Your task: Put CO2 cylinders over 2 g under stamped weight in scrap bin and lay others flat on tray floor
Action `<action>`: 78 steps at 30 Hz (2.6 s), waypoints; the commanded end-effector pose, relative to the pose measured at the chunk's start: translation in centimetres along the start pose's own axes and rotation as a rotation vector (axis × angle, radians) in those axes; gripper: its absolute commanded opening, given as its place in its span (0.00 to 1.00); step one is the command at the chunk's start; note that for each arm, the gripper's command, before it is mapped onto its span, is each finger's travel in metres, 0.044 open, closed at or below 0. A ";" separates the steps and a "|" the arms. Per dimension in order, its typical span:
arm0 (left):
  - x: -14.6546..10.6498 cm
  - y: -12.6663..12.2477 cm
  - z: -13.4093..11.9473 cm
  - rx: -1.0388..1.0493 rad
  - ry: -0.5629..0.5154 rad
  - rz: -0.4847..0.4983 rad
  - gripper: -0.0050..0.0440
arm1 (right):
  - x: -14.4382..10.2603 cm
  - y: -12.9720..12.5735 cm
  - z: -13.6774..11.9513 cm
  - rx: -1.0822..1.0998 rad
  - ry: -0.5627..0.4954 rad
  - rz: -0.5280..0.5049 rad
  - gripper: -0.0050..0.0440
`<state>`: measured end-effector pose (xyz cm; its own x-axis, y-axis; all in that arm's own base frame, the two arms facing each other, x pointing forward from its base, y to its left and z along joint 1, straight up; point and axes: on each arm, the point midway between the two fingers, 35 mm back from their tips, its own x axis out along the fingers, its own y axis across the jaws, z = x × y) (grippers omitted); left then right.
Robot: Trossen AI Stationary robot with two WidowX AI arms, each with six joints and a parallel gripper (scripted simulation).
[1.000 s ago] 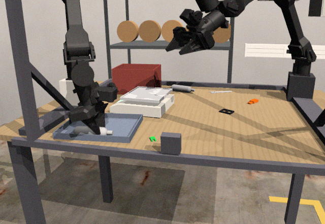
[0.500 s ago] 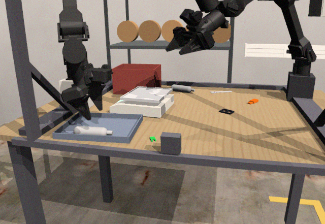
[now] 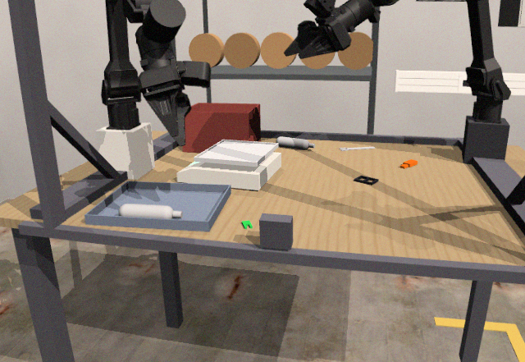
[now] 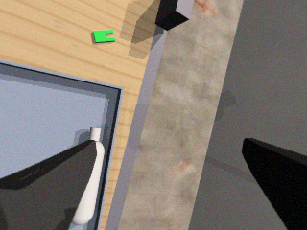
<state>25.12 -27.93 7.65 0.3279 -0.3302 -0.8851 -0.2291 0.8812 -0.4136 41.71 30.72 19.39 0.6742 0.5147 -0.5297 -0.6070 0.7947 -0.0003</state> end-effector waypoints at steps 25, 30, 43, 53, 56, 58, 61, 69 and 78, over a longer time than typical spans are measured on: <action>-22.9 9.7 25.6 -0.491 -0.716 -0.508 1.00 | -22.5 -12.3 -12.8 0.222 -0.018 -0.372 1.00; -21.9 17.1 29.0 -0.582 -0.796 -0.298 1.00 | -24.0 -12.5 -15.2 0.249 -0.016 -0.416 1.00; -15.5 30.1 31.7 -0.468 -0.666 0.160 1.00 | -24.3 -12.7 -16.6 0.268 -0.006 -0.434 1.00; -10.7 41.4 30.3 -0.326 -0.416 0.426 1.00 | -24.3 -12.6 -16.6 0.267 -0.005 -0.433 1.00; -10.2 42.5 30.0 -0.312 -0.386 0.445 1.00 | -24.3 -12.6 -16.6 0.267 -0.005 -0.433 1.00; -9.5 44.1 29.5 -0.292 -0.342 0.470 1.00 | -24.4 -12.7 -16.2 0.266 -0.014 -0.434 1.00; -8.8 45.8 28.8 -0.269 -0.292 0.493 1.00 | -24.4 -12.7 -16.2 0.266 -0.014 -0.434 1.00; -7.7 48.3 27.6 -0.235 -0.215 0.520 1.00 | -24.4 -12.7 -16.2 0.266 -0.014 -0.434 1.00; -7.7 47.9 27.5 -0.235 -0.217 0.516 0.95 | -24.4 -12.7 -16.2 0.266 -0.014 -0.434 1.00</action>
<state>36.40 25.99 -0.40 0.2766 0.2054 -0.9388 -0.5992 0.8006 -0.0014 26.11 2.90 18.14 0.8401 0.1222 -0.5285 -0.1436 0.9896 0.0005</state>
